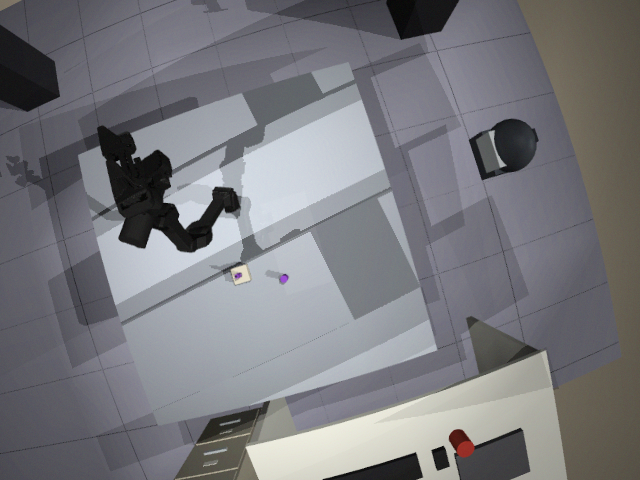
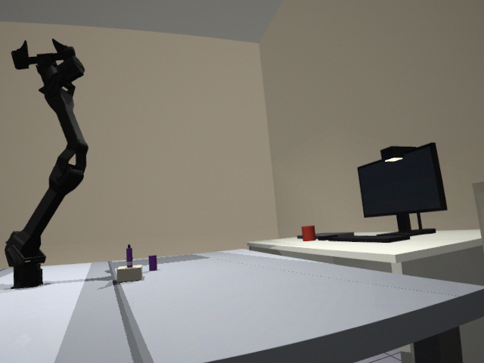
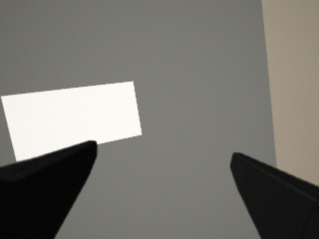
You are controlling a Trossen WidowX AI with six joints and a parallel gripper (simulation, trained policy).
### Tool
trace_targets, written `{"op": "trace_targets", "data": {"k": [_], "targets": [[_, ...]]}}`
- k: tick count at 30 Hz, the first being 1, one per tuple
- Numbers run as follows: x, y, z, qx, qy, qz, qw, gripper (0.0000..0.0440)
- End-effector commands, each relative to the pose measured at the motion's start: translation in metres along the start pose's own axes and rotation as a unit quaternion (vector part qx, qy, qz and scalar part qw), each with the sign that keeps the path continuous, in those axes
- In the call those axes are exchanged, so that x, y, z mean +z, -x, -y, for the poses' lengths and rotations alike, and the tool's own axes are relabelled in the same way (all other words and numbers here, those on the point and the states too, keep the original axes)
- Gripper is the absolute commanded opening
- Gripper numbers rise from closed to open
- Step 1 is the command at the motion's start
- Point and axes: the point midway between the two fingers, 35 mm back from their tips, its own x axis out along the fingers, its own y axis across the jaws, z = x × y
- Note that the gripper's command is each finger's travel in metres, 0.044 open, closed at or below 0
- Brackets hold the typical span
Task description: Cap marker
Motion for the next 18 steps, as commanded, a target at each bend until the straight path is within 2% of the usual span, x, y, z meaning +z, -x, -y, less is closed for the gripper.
{"op": "trace_targets", "data": {"k": [1, 6, 8, 18], "targets": [[0.002, 0.000, 0.002, -0.004, 0.000, 0.004, 1.000, 0.0375], [0.011, 0.002, 0.012, -0.025, 0.007, 0.027, 0.999, 0.0249], [0.014, 0.002, 0.017, -0.035, 0.010, 0.035, 0.999, 0.0213], [0.033, 0.008, 0.039, -0.082, 0.013, 0.080, 0.993, 0.0237]]}}
